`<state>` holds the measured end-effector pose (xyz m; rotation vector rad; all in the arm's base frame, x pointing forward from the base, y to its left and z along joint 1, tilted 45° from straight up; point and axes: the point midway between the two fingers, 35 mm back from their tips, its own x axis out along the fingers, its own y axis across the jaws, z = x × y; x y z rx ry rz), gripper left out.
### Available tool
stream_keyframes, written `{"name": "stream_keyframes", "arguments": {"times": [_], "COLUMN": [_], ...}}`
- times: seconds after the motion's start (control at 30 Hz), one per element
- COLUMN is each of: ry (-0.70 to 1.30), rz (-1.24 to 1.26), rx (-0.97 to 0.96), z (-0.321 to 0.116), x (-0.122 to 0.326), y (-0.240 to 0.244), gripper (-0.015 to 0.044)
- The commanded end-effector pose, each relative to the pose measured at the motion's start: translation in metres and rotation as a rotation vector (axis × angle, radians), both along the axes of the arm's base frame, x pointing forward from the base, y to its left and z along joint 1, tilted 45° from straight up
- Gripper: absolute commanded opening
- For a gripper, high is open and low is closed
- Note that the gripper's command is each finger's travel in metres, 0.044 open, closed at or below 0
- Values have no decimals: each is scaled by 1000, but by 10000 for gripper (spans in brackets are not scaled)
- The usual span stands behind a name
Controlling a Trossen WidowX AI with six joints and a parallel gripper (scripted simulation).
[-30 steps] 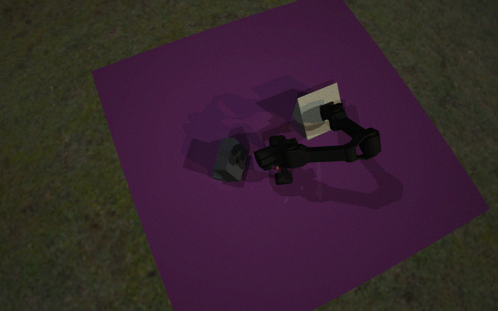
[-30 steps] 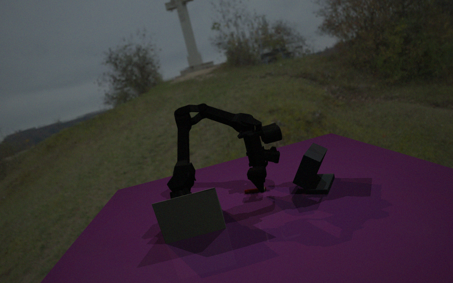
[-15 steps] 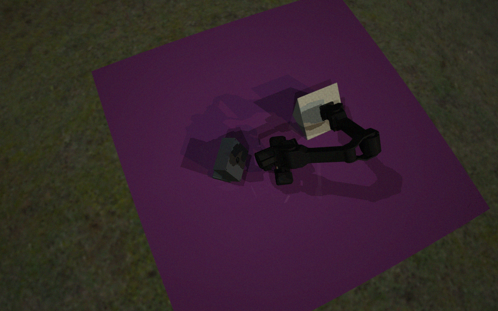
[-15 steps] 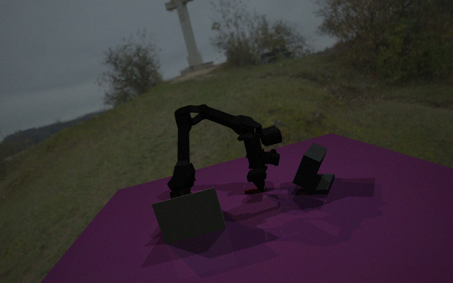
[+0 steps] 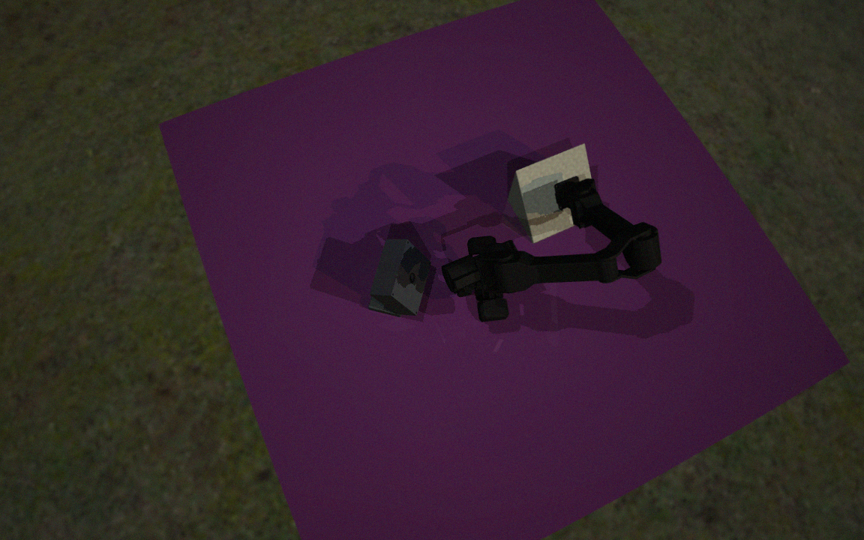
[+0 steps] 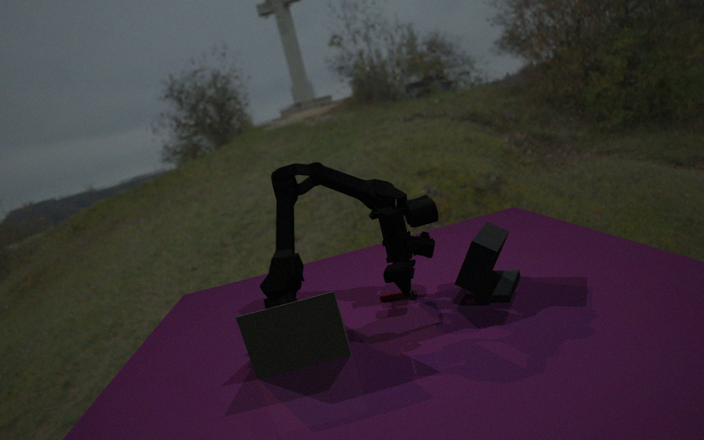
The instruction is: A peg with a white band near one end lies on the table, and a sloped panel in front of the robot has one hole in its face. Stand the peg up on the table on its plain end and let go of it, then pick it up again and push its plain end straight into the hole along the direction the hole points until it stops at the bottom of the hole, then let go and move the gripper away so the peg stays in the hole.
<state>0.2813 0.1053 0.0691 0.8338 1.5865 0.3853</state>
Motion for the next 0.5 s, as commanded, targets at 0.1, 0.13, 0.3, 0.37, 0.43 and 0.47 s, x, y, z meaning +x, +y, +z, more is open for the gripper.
{"name": "stream_keyframes", "arguments": {"times": [0.1, 0.13, 0.3, 0.37, 0.43, 0.47], "ry": [3, 3, -9, -20, -33, -39], "rz": [-1, -1, -10, -21, -33, -39], "rx": [4, 4, -3, -8, -14, -17], "z": [0, 0, 1, 2, 3, 3], "x": [0, 0, -1, -1, -2, -2], "y": [1, 1, 0, -1, -2, -2], "gripper": [49, 49, 49, 49, 49, 49]}}
